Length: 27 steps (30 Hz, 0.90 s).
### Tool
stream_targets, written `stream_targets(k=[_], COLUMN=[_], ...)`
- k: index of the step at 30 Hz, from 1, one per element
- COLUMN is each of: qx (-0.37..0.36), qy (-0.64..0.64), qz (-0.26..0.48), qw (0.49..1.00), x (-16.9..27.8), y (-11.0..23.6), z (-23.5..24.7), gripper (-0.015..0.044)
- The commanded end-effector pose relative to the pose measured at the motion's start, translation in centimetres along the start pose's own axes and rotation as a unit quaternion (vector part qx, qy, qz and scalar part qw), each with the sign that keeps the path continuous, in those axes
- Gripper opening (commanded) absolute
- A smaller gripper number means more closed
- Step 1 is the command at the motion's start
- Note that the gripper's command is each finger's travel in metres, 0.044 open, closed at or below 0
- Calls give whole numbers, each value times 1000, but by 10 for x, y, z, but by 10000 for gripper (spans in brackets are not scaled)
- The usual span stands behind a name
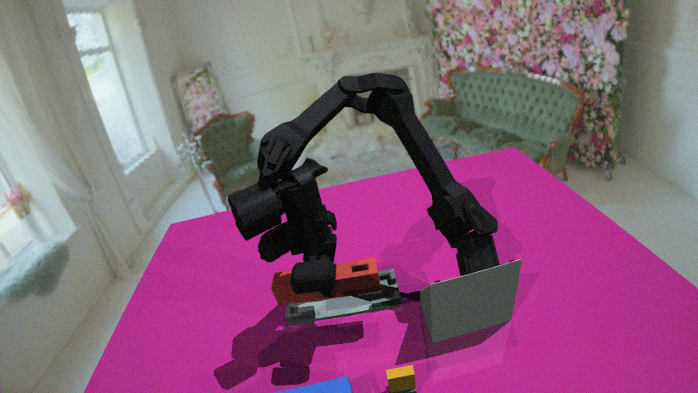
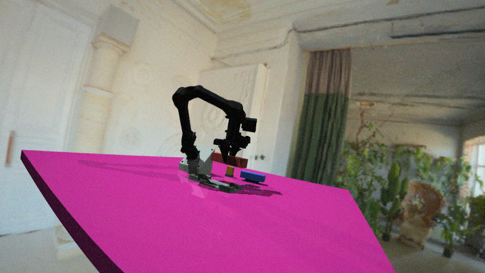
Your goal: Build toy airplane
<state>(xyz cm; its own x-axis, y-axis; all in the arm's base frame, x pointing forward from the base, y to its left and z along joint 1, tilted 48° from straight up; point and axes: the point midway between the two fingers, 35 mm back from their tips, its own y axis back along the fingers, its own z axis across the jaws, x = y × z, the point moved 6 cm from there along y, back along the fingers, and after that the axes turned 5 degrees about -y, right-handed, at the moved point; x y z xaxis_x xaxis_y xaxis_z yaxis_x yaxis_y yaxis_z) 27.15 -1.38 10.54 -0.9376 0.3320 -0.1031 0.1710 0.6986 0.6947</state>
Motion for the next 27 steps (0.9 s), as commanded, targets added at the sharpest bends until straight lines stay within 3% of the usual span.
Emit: stream_targets(k=[1, 20, 27], qx=[0, 12, 12], qy=[7, 35, 35], qz=[-6, -5, -5], qw=[1000, 999, 999], x=[0, 6, 6], y=[-4, -31, -31], z=[-10, -59, -59], gripper=[0, 0, 184])
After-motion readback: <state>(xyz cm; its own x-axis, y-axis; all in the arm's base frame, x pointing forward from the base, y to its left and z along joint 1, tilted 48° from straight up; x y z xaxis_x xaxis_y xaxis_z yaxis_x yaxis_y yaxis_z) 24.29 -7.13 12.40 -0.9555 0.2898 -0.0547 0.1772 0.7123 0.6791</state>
